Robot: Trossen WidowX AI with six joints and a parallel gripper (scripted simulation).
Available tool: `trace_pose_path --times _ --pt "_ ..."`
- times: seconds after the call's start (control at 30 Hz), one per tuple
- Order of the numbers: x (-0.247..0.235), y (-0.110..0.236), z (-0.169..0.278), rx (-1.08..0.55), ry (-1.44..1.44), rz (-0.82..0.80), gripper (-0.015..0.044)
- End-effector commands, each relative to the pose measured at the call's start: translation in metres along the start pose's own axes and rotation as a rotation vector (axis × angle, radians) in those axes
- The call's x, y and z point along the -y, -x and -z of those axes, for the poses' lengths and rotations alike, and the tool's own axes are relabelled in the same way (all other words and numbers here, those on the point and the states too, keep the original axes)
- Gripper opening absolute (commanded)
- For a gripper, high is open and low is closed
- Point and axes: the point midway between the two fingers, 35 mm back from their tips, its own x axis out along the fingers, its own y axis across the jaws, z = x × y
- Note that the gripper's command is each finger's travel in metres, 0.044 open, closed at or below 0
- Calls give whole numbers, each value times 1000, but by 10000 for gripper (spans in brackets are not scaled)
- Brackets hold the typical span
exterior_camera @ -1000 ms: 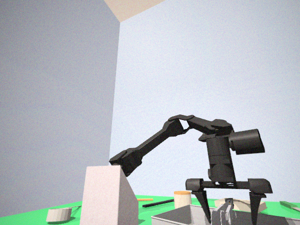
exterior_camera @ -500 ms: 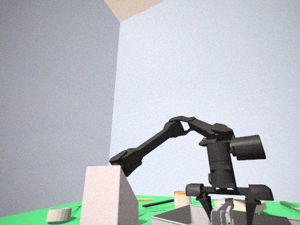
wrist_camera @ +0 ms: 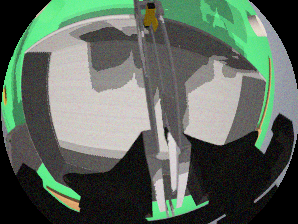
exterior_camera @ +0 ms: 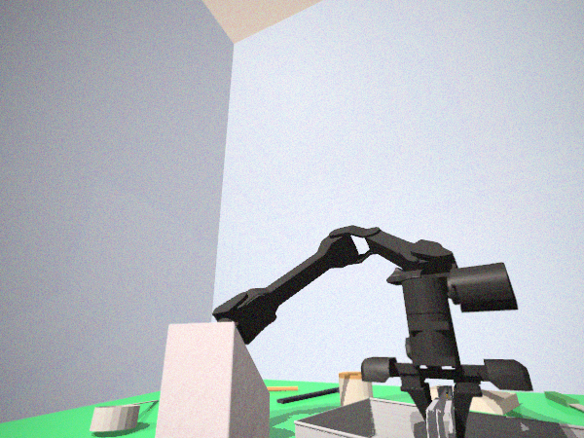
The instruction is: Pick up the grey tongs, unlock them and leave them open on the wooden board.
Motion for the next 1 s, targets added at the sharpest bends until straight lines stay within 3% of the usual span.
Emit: trace_pose_path --times 0.0,0.17,0.4,0.7,0.97 --pt "1 1 0 -1 1 3 52" --pt "1 1 0 -1 1 3 18" --pt "2 9 1 -3 1 3 -150" --pt "1 122 3 -2 -3 3 -150" --pt "-1 131 2 0 -3 3 -150"
